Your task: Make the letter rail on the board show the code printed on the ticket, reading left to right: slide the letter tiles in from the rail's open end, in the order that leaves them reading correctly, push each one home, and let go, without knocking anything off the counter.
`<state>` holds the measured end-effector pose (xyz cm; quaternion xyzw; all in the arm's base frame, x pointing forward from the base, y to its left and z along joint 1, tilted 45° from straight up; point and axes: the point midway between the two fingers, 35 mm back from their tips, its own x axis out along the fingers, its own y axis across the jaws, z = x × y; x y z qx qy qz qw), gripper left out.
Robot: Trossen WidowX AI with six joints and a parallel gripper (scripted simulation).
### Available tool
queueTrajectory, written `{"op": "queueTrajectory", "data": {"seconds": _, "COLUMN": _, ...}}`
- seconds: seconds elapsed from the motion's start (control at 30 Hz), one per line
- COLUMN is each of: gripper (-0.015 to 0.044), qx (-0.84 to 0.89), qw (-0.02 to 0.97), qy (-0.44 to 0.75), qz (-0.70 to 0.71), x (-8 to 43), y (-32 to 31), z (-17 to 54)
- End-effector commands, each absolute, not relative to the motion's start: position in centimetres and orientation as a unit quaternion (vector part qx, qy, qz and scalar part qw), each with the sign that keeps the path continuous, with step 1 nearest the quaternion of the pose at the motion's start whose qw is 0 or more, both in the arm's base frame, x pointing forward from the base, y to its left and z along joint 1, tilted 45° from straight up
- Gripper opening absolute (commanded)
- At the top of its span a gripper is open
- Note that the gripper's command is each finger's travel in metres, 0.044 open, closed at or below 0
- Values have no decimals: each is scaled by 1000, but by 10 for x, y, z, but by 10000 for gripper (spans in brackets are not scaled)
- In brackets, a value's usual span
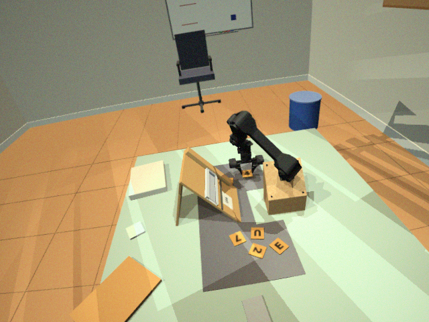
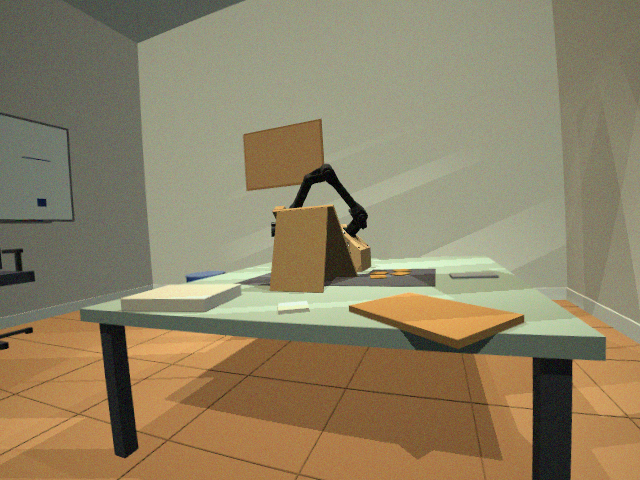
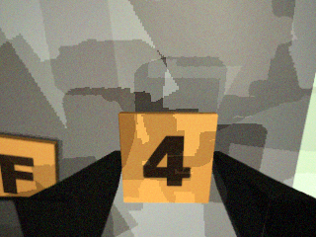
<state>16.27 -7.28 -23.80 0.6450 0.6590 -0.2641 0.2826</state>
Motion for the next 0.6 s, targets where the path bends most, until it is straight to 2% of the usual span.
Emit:
{"op": "queueTrajectory", "data": {"seconds": 0.0, "gripper": 0, "qx": 643, "qw": 286, "qy": 660, "qz": -263, "x": 163, "y": -75, "z": -236}}
{"op": "queueTrajectory", "data": {"seconds": 0.57, "gripper": 0, "qx": 643, "qw": 286, "qy": 660, "qz": -263, "x": 163, "y": -80, "z": -230}}
